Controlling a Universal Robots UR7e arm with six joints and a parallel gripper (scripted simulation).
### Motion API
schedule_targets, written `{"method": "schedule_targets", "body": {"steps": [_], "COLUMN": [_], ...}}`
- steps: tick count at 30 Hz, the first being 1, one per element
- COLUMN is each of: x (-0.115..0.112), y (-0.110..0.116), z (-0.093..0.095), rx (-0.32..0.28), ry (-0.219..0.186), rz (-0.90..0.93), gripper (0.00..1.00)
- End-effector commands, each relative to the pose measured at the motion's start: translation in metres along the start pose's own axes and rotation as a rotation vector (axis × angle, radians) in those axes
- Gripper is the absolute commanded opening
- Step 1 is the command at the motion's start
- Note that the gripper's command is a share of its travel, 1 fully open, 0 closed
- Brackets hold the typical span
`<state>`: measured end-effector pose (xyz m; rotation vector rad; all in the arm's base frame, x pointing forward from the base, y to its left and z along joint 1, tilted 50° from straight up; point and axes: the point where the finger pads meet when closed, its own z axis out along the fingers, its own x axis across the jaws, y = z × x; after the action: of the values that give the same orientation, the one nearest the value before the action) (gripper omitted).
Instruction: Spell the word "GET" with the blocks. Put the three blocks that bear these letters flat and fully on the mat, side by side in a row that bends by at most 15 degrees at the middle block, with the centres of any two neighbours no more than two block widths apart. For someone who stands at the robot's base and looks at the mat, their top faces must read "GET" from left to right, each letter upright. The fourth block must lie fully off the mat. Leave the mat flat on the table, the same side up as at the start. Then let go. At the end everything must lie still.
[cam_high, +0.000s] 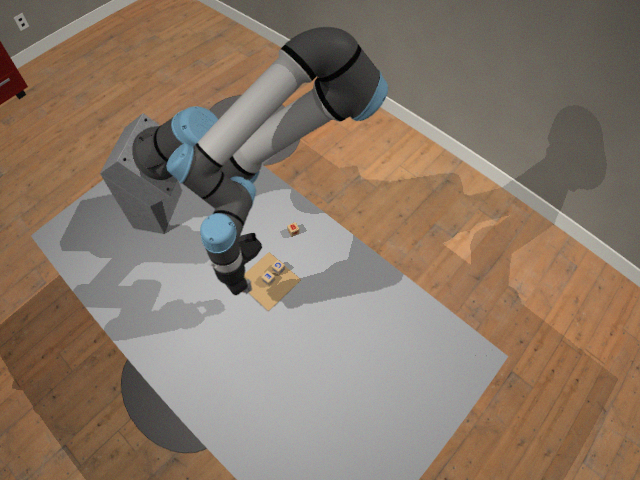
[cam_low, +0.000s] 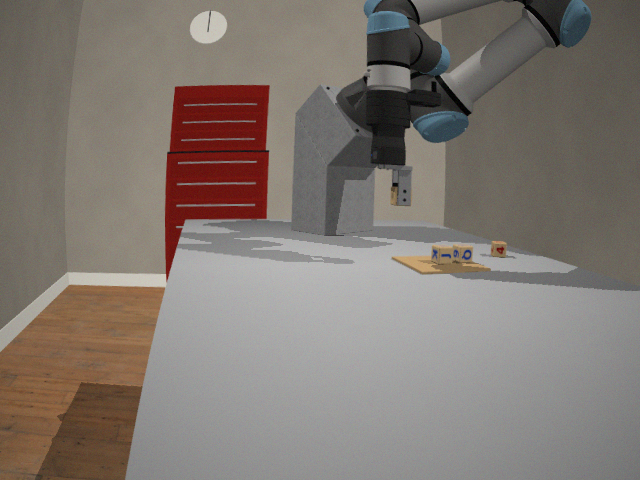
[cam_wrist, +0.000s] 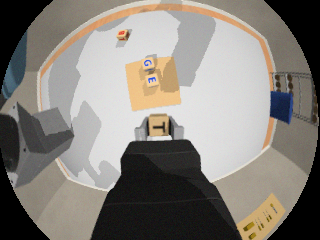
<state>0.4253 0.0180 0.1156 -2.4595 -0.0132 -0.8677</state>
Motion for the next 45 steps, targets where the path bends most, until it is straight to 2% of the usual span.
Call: {"method": "schedule_targets", "body": {"steps": [1,7,30,45], "x": [-0.003,-0.004,-0.004,-0.005], "y": [-0.028,-0.039,-0.039,-0.039], "z": [0.000,0.000,0.001,0.019], "rx": [0.006,0.008,0.008,0.008], "ry": [0.003,0.005,0.004,0.002], "rz": [-0.139,-0.200,-0.199,-0.198], "gripper": [0.57,0.57,0.57,0.57]}}
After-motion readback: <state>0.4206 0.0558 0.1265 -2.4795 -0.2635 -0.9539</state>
